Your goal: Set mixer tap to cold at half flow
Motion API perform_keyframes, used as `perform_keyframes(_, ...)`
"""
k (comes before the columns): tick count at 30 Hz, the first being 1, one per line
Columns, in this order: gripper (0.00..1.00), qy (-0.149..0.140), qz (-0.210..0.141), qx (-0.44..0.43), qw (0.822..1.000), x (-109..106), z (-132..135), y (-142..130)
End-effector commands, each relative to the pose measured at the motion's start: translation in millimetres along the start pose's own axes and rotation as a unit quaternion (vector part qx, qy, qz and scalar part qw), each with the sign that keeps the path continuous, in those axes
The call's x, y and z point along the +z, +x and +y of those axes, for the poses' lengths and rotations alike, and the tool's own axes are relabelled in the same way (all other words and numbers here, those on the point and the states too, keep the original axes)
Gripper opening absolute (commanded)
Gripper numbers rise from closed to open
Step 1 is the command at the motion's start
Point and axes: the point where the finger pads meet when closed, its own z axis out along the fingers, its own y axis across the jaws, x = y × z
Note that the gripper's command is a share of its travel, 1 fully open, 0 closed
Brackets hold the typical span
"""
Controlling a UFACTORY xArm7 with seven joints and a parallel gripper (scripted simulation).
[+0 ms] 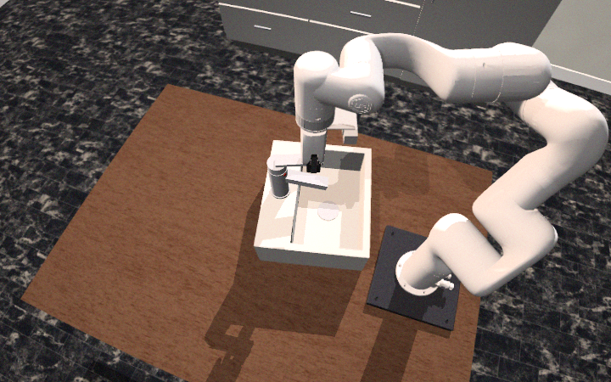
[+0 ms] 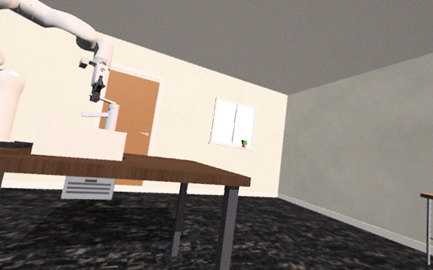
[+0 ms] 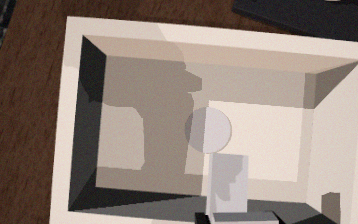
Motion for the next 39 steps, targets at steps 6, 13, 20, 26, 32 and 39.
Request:
perform_keyframes(6,0.0,-0.001,-0.001,-0.105,0.994,-1,-18,-3)
perform_keyframes(13,0.0,0.0,-0.001,-0.197,0.98,-1,-34,-8)
perform_keyframes(20,0.0,0.0,-0.001,-0.265,0.964,-1,-45,-13)
perform_keyframes(26,0.0,0.0,-0.001,-0.288,0.958,-1,-48,-15)
perform_keyframes(32,0.0,0.0,-0.001,-0.302,0.953,-1,-50,-17)
perform_keyframes(39,0.0,0.0,-0.001,-0.304,0.953,-1,-51,-17)
